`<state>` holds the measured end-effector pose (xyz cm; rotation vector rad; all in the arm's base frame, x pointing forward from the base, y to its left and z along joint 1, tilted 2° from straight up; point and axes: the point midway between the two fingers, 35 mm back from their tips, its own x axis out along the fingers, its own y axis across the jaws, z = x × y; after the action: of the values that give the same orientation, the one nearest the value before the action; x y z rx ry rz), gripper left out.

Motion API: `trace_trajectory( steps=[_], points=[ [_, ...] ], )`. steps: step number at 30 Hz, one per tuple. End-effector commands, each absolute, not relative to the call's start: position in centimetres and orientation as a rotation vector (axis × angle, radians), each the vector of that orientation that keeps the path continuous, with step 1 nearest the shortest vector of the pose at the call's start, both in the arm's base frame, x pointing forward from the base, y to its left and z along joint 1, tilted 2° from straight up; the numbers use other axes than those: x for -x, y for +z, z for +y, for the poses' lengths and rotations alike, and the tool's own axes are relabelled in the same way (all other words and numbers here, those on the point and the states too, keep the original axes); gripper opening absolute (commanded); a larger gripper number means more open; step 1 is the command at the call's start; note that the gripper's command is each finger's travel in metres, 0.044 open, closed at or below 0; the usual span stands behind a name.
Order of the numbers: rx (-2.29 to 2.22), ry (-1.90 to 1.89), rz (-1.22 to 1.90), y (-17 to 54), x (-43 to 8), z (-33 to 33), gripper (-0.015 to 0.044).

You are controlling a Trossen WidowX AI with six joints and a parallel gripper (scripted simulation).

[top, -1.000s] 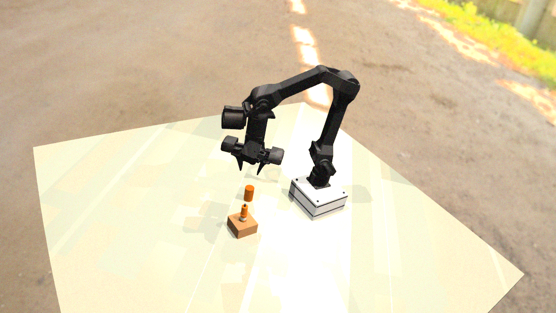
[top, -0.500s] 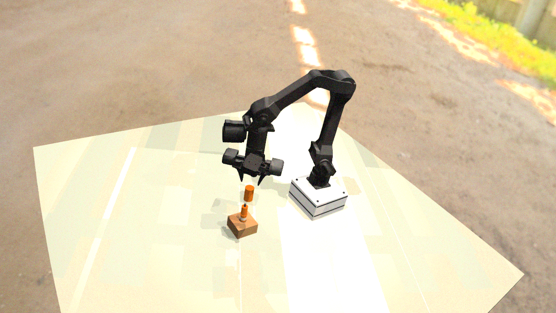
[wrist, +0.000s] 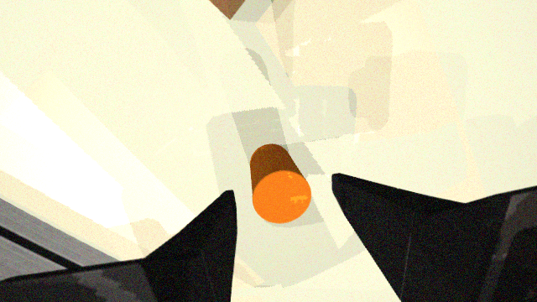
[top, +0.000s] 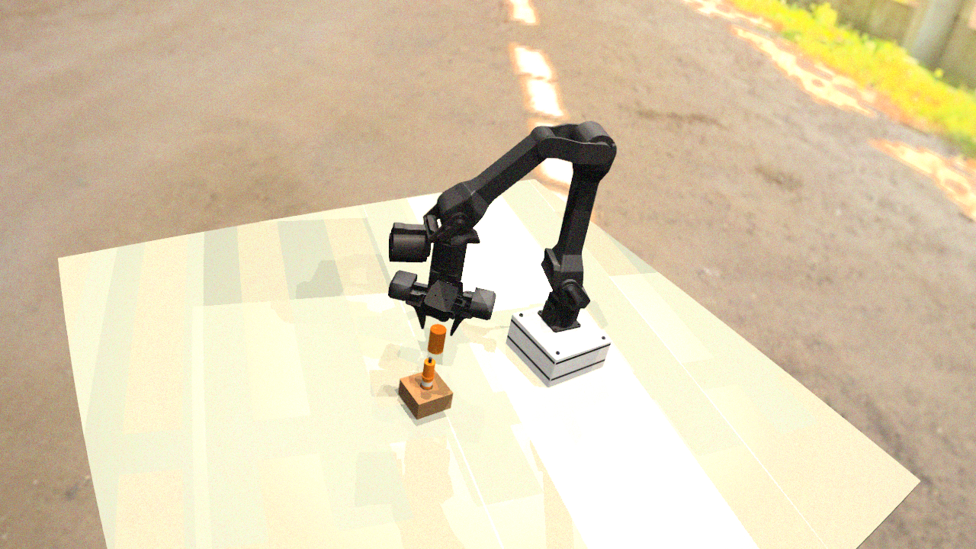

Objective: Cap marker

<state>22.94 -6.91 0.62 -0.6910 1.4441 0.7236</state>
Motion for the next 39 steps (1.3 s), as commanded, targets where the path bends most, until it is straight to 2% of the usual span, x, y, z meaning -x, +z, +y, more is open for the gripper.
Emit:
trace_trajectory(
  steps=[1, 20, 24, 33, 36, 39],
  points=[
    [0.696, 0.725, 1.448, 0.0, -22.9, -7.0, 0.0253],
    [0.696, 0.725, 1.448, -2.7, -22.6, -6.9, 0.0253],
    [0.696, 0.725, 1.448, -2.7, -22.6, -6.9, 0.0148],
    [0.696, 0.725, 1.448, -2.7, -22.6, -6.9, 0.0088],
    [0.701, 0.715, 1.438, -2.7, -22.8, -6.9, 0.0009],
    [0.709, 0.702, 1.424, -2.4, -23.2, -6.8, 0.0]
  ],
)
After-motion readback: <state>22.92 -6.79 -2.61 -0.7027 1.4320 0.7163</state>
